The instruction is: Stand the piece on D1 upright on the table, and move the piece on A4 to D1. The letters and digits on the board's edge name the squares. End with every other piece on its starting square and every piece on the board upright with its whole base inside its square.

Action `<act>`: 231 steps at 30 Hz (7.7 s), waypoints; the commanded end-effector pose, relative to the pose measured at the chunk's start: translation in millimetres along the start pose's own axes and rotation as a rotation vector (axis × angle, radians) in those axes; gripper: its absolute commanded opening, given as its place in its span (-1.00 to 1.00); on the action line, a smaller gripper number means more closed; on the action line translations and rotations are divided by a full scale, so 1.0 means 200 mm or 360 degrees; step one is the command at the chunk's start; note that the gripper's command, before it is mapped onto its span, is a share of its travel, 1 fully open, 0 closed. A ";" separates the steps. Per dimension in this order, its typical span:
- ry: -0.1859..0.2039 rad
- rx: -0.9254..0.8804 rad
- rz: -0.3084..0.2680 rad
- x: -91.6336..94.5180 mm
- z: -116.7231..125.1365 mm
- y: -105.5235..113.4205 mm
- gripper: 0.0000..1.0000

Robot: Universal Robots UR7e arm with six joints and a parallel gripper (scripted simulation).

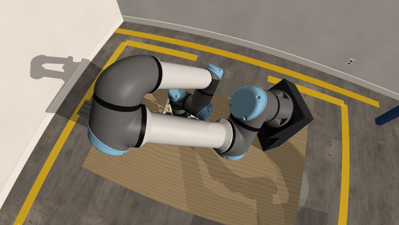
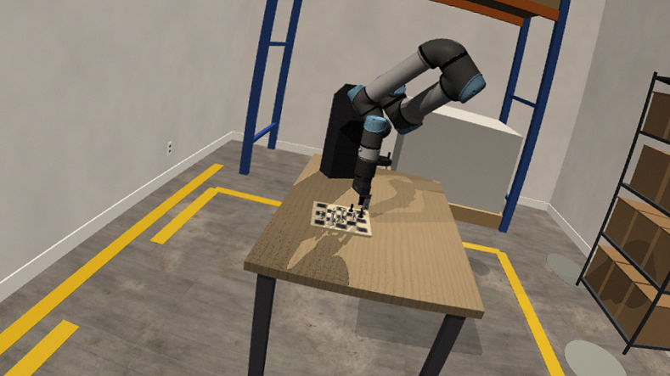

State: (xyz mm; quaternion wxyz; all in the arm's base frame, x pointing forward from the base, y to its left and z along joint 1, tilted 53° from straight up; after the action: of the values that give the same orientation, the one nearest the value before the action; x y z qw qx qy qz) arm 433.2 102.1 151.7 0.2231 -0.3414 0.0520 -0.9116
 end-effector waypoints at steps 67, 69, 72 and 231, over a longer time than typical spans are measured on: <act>0.0002 0.0000 -0.0001 -0.13 0.00 0.00 -1.00; 0.0002 0.0000 -0.0001 -0.13 0.00 0.00 -1.00; 0.0002 0.0000 -0.0001 -0.13 0.00 0.00 -1.00; 0.0002 0.0480 -0.0002 0.28 0.83 0.32 -1.00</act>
State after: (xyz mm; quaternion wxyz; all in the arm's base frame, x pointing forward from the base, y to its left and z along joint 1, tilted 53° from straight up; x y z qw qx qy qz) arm 522.8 26.8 300.3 0.2714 -0.3037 -0.0854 -0.9093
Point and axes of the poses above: the point where the finger pads meet when closed, its own x axis back along the fingers, its own z axis across the jaws, y = z × x, the point moved 7 cm from there along x, back along the fingers, and after that the axes turned 12 degrees about -x, right-handed, at the moved point
